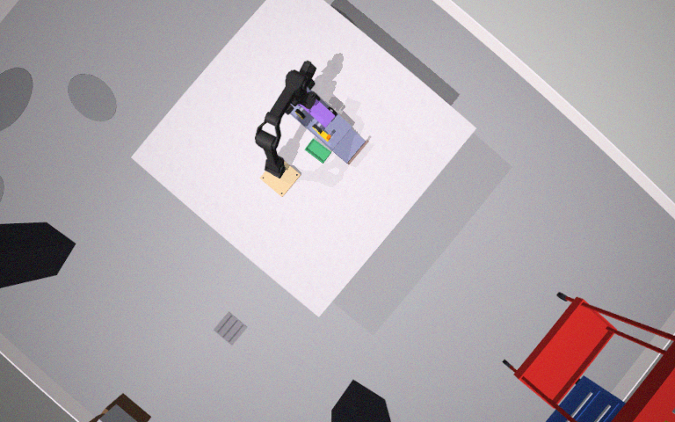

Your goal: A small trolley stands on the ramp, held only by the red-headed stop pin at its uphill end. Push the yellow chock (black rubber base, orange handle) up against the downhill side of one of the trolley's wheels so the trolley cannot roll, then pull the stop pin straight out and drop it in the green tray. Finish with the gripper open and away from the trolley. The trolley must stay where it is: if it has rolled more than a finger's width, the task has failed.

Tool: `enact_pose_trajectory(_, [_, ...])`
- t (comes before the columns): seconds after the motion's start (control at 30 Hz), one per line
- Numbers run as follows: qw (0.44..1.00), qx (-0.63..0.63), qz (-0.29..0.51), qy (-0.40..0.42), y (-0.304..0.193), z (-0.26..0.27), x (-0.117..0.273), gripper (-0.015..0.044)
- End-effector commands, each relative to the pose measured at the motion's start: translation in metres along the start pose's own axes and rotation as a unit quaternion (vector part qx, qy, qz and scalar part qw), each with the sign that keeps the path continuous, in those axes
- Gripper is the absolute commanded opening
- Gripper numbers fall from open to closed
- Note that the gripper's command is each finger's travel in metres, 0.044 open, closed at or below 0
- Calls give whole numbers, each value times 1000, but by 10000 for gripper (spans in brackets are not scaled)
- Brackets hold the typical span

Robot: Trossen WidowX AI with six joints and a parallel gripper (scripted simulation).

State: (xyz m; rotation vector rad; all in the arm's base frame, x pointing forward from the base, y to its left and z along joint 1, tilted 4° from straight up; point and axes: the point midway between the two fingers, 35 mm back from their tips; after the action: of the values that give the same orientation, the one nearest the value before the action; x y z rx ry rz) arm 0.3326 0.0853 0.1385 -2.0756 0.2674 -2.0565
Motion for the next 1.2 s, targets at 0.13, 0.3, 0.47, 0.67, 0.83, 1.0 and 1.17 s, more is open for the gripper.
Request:
enact_pose_trajectory(0.13, [1000,2,0,5,-1,0,7,0])
enact_pose_trajectory(0.3, [1000,2,0,5,-1,0,8,0])
enact_pose_trajectory(0.47, [1000,2,0,5,-1,0,9,0])
enact_pose_trajectory(0.67, [1000,2,0,5,-1,0,10,0])
enact_pose_trajectory(0.83, [1000,2,0,5,-1,0,11,0])
enact_pose_trajectory(1.0, [1000,2,0,5,-1,0,12,0])
enact_pose_trajectory(1.17, [1000,2,0,5,-1,0,13,0])
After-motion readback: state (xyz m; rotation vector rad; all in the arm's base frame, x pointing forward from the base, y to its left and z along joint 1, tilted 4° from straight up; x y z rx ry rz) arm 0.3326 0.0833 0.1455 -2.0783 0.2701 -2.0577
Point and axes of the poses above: the point midway between the two fingers, 35 mm back from their tips, its own x axis back along the fingers, its own z axis across the jaws, y = z × x, and after that the axes turned 8 degrees about x, right-handed
